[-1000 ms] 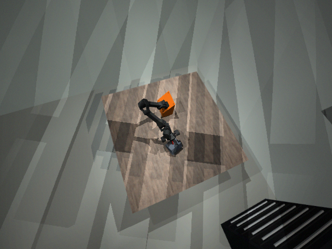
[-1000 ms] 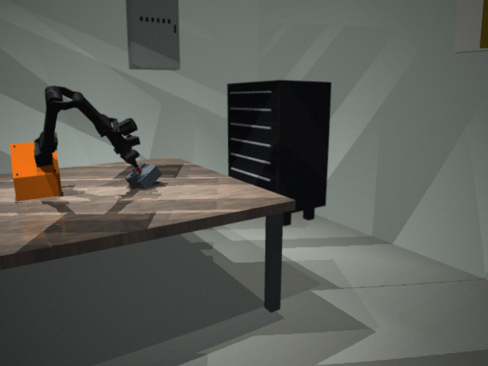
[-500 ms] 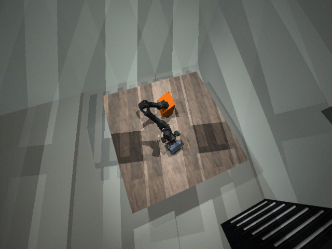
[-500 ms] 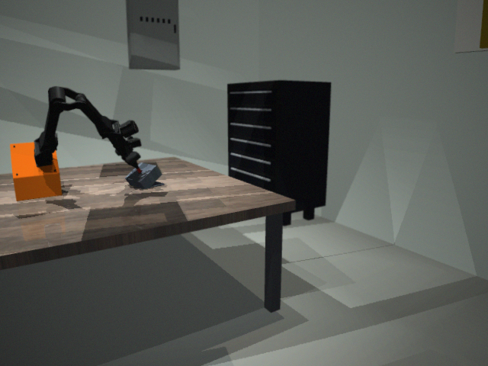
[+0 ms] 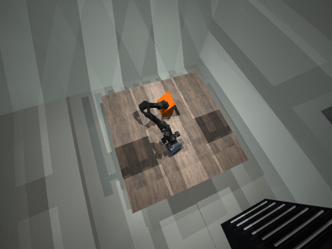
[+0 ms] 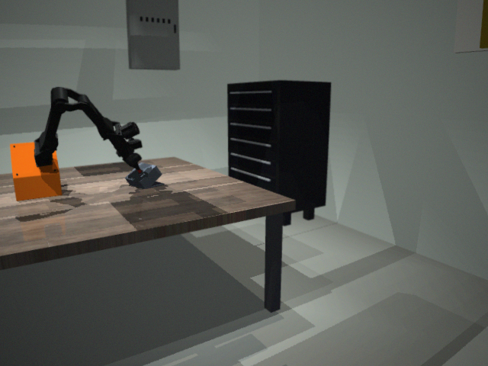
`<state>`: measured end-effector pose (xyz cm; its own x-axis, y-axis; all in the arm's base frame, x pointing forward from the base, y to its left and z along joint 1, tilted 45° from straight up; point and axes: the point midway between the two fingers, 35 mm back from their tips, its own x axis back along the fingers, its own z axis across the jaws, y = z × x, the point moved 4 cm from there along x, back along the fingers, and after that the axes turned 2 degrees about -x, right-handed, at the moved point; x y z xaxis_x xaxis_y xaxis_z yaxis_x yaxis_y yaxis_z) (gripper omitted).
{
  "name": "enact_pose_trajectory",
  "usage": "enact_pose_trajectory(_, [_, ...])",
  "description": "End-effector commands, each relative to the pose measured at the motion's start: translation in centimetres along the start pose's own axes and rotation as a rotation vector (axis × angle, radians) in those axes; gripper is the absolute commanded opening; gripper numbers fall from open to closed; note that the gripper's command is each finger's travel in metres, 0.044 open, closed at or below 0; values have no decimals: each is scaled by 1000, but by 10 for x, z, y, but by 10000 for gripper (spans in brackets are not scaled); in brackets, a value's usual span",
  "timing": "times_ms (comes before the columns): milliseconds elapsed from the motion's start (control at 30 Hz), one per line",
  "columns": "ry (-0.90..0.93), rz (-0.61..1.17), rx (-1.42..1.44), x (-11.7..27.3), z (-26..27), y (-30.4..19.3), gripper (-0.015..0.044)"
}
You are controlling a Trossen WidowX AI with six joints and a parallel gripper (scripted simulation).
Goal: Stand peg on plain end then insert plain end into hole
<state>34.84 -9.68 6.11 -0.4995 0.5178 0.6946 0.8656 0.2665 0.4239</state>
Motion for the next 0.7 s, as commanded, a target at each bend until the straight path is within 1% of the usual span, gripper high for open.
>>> enact_pose_trajectory(0, [4,-5,2,-1,0,1,0])
enact_pose_trajectory(333, [0,0,0,-1,0,0,0])
enact_pose_trajectory(667, [0,0,0,-1,0,0,263])
